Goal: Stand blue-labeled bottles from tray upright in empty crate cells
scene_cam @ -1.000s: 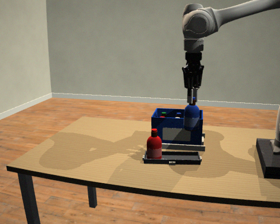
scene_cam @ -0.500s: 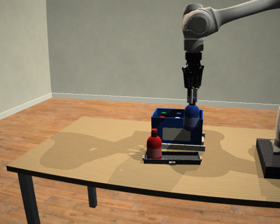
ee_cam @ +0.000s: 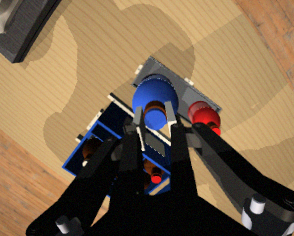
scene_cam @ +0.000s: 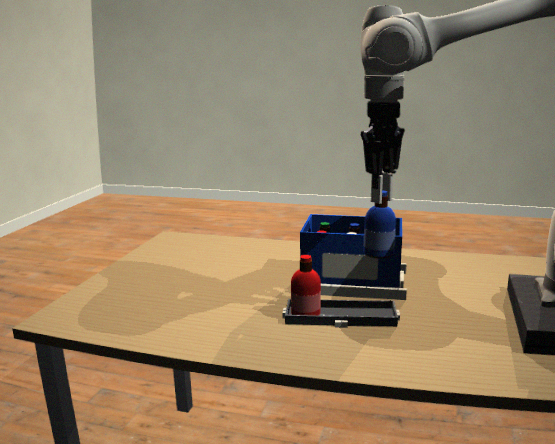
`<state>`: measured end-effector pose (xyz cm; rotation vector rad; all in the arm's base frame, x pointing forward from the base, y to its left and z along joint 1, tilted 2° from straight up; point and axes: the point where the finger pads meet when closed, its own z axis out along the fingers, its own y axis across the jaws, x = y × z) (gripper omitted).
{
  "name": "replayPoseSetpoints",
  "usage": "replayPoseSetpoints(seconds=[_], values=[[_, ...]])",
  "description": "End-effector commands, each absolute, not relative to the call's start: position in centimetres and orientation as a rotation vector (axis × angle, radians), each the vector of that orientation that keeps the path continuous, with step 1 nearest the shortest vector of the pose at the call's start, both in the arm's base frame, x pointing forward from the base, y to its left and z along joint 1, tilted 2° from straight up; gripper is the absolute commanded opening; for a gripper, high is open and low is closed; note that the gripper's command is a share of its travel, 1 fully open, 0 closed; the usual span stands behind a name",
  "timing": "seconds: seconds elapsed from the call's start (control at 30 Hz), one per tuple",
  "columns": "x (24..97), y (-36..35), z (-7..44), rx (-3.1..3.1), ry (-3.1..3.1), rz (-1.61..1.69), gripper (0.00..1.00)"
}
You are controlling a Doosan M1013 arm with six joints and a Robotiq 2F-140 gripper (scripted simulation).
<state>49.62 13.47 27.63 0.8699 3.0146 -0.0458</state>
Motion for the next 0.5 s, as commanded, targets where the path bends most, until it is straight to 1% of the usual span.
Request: replayPoseSetpoints(seconds=[0.0,0.47], values=[[49.6,13.5,27.9,0.87,3.015,-0.046,0.0],[49.6,13.5,29.2,0.87,3.015,-0.046,0.0]])
